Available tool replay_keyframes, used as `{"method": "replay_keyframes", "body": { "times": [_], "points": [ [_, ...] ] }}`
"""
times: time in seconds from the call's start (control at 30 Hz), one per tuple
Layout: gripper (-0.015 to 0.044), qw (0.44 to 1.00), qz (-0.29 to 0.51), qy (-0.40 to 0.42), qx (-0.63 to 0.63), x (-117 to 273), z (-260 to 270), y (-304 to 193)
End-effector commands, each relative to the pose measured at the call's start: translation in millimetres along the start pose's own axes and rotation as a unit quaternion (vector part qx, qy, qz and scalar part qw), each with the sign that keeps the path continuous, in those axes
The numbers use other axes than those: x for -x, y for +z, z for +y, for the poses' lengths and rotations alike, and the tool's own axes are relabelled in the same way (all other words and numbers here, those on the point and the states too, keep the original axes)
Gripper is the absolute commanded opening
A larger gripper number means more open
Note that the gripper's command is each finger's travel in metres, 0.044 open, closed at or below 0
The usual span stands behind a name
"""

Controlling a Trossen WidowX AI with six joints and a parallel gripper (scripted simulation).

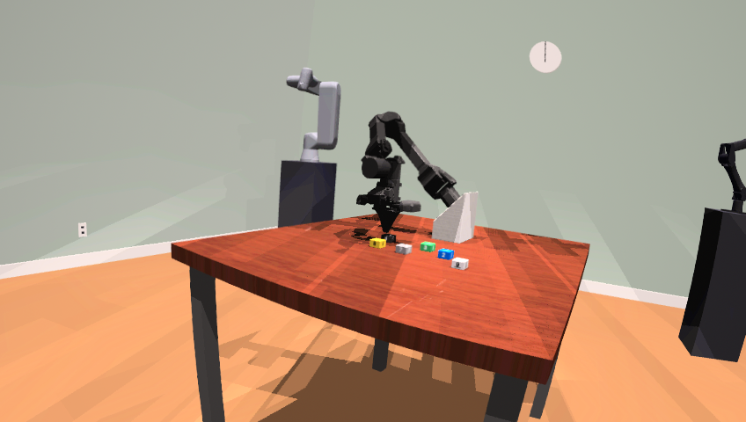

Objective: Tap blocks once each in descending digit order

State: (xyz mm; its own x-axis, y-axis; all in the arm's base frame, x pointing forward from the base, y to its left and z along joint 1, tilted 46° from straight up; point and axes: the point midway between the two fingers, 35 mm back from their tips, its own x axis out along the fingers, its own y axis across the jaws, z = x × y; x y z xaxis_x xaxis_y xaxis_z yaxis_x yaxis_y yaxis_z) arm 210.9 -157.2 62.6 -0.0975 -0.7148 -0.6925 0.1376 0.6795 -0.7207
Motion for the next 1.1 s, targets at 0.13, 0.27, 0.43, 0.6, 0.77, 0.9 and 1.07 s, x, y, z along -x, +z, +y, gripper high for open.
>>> {"method": "replay_keyframes", "body": {
  "times": [0.13,0.27,0.43,0.6,0.77,0.9,1.07],
  "points": [
    [0.002,1.0,0.003,-0.002,0.005,-12.1,0.9,-2.9],
    [0.002,1.0,0.003,-0.002,0.005,-12.3,0.8,-2.9],
    [0.002,1.0,0.003,-0.001,0.005,15.5,1.2,-2.2],
    [0.0046,1.0,0.003,0.0,0.005,18.4,2.9,-0.9],
    [0.0178,1.0,-0.007,0.028,0.009,39.6,55.8,35.2],
    [0.0283,0.999,-0.008,0.044,0.013,60.4,114.3,54.9],
    [0.04,0.999,-0.002,0.048,0.015,84.1,194.7,57.5]
  ]
}}
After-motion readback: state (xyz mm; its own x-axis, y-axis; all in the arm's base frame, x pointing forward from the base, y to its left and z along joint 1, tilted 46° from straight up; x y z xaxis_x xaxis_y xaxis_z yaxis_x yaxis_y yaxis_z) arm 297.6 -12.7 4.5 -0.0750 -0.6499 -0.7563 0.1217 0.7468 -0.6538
